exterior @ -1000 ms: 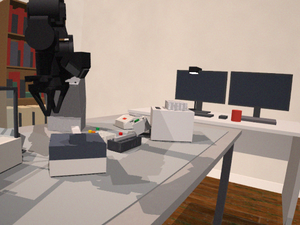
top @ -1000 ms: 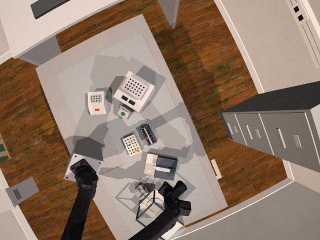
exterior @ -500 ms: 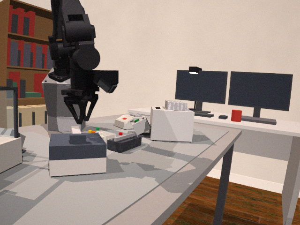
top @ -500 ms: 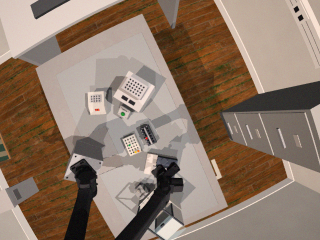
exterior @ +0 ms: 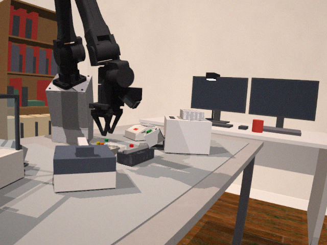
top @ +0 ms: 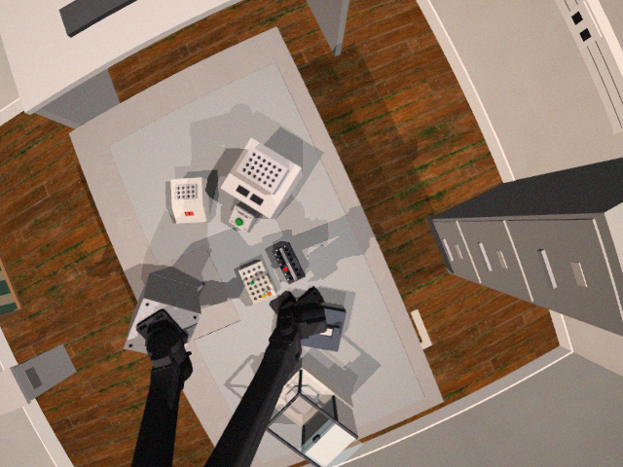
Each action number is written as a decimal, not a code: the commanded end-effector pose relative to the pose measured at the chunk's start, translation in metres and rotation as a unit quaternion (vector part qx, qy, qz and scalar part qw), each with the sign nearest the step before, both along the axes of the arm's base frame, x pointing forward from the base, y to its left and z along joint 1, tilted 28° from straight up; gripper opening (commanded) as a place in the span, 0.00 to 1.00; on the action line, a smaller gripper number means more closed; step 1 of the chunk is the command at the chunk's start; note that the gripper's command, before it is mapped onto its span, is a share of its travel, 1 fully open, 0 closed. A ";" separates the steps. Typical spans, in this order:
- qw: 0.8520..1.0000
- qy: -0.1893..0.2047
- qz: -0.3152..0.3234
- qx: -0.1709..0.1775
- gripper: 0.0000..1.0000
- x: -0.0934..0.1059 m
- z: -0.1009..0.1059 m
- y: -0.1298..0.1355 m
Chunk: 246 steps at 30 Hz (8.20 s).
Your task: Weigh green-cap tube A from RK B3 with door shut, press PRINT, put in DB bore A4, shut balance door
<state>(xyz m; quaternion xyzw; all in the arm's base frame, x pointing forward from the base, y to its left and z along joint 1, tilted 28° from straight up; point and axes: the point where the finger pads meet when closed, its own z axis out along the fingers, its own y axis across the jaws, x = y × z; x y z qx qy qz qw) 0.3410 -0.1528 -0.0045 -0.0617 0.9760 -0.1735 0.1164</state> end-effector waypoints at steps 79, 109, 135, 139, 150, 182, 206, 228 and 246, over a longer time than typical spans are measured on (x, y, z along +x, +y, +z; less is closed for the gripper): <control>0.993 -0.056 -0.101 -0.008 0.36 -0.078 -0.062 0.092; 0.993 -0.054 -0.102 -0.008 0.36 -0.069 -0.094 0.076; 0.993 -0.053 -0.101 -0.008 0.36 -0.072 -0.097 0.077; 0.993 -0.053 -0.101 -0.008 0.36 -0.072 -0.097 0.077; 0.993 -0.053 -0.101 -0.008 0.36 -0.072 -0.097 0.077; 0.993 -0.052 -0.102 -0.009 0.36 -0.067 -0.111 0.068; 0.993 -0.052 -0.101 -0.008 0.36 -0.068 -0.115 0.069; 0.993 -0.052 -0.101 -0.008 0.36 -0.068 -0.115 0.069; 0.993 -0.052 -0.101 -0.008 0.09 -0.068 -0.115 0.069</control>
